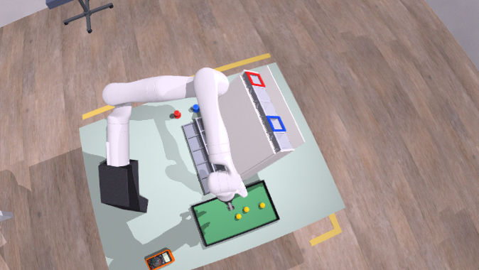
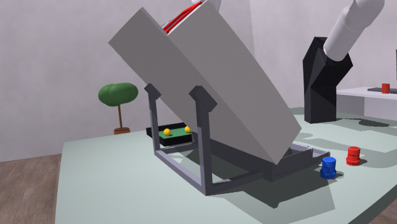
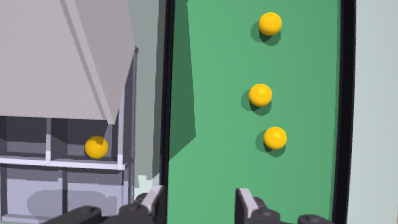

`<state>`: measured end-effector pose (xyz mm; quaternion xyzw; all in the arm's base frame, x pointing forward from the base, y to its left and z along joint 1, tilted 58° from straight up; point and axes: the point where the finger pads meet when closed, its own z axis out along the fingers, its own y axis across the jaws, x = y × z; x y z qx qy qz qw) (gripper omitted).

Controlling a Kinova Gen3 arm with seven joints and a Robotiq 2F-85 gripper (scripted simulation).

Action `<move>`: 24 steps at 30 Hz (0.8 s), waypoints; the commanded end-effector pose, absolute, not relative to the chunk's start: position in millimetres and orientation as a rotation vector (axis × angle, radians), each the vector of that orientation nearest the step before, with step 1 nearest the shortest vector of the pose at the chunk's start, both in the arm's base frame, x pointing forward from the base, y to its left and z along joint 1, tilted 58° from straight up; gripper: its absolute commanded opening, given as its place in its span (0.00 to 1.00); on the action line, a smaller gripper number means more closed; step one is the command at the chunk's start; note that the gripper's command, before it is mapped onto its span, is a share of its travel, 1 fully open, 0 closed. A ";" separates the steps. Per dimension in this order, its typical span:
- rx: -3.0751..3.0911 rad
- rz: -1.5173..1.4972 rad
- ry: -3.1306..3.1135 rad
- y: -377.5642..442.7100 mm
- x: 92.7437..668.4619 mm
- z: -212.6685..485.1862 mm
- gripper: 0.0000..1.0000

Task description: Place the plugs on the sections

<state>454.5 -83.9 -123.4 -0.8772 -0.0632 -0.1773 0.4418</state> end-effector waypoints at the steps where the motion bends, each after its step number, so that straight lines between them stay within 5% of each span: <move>1: -2.160 -0.424 -0.163 -103.2 485.9 -162.1 0.50; 21: -2.154 -0.426 -0.163 -116.8 506.1 -188.9 0.50; 24: -2.153 -0.425 -0.163 -56.0 523.7 -228.4 0.50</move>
